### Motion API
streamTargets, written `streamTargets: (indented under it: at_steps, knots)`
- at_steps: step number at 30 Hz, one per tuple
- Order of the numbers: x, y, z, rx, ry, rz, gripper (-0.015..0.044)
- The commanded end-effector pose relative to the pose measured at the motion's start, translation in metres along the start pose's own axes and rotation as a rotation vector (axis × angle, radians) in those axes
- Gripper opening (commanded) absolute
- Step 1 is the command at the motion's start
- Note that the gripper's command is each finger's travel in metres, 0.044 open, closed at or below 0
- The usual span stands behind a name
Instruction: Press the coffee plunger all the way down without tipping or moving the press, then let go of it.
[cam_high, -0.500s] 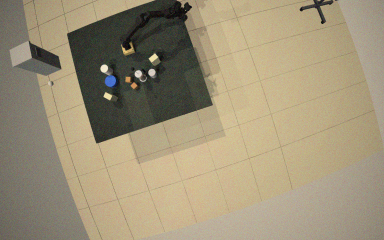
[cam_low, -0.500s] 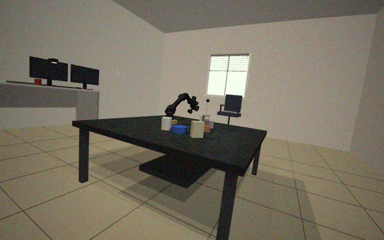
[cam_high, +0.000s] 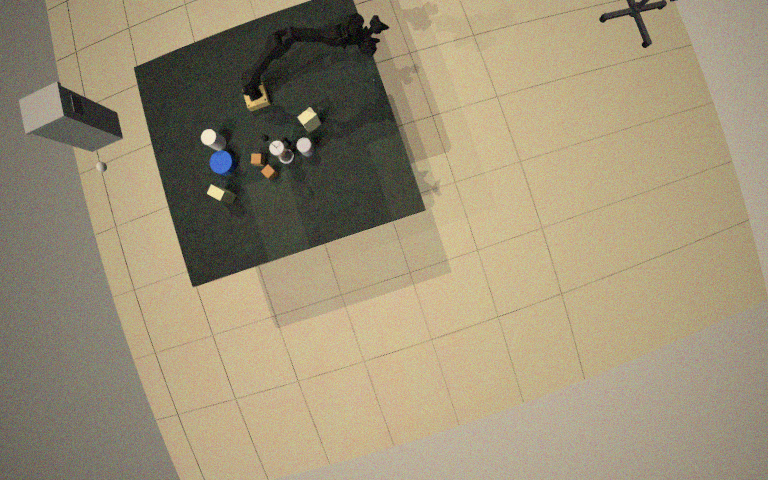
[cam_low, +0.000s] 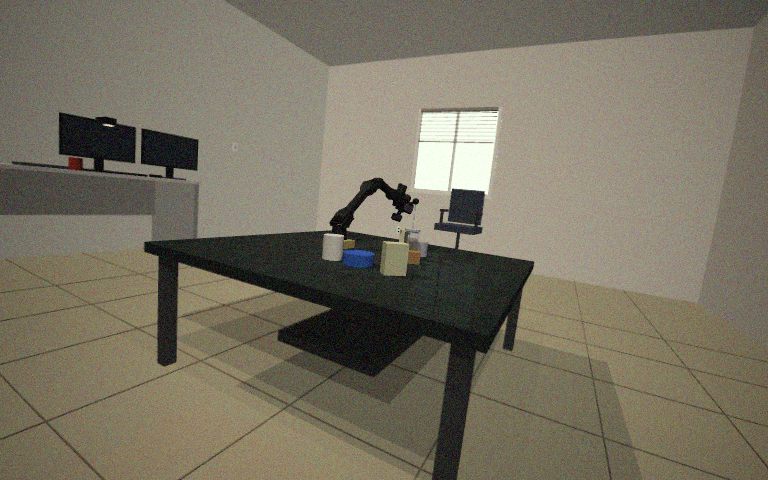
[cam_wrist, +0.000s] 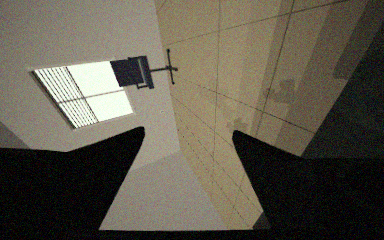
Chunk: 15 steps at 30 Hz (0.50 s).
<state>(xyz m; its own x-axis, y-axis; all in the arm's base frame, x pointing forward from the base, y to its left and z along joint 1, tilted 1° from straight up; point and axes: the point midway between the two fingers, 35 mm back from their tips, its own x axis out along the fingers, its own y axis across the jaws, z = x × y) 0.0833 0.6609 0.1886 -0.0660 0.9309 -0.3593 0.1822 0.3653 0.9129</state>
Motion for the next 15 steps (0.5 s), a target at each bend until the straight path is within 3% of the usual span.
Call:
streamTargets:
  at_steps: [1, 15]
  knots:
    - [-0.041, 0.021, 0.056, -0.083, -0.109, -0.001, 0.044]
    - [-0.217, 0.06, 0.197, -0.353, -0.448, -0.073, 0.044]
